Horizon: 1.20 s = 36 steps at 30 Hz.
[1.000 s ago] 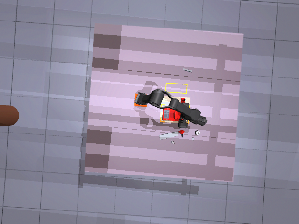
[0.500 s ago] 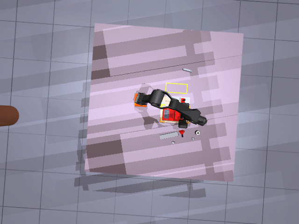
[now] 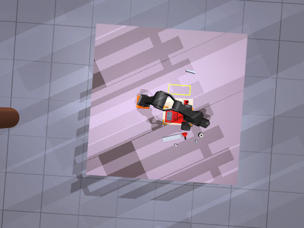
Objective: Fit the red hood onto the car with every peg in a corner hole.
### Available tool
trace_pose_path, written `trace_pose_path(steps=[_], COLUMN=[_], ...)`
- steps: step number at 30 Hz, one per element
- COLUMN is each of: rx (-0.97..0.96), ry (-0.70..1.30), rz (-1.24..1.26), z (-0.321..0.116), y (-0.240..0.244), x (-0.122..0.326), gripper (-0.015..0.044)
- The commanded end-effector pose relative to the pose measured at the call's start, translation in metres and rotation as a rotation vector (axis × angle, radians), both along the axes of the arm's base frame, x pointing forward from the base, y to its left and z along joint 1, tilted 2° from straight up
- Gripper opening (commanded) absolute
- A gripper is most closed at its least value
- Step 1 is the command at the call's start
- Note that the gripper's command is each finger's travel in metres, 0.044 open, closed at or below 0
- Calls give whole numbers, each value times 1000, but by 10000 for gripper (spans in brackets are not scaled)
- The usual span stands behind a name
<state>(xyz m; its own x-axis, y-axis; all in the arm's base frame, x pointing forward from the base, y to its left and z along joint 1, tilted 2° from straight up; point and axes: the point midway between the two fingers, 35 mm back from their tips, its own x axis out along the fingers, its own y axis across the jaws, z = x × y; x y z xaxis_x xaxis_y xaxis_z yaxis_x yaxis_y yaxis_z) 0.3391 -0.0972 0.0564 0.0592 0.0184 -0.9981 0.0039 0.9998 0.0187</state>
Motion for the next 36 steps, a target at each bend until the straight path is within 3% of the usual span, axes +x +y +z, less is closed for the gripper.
trace_pose_path(steps=[1,33,36], rx=[-4,-1,-1], ry=[1,0,1], rz=[1,2,2], z=[-3,-12,-12], y=[-1,0,0], x=[0,0,0], gripper=[0,0,79])
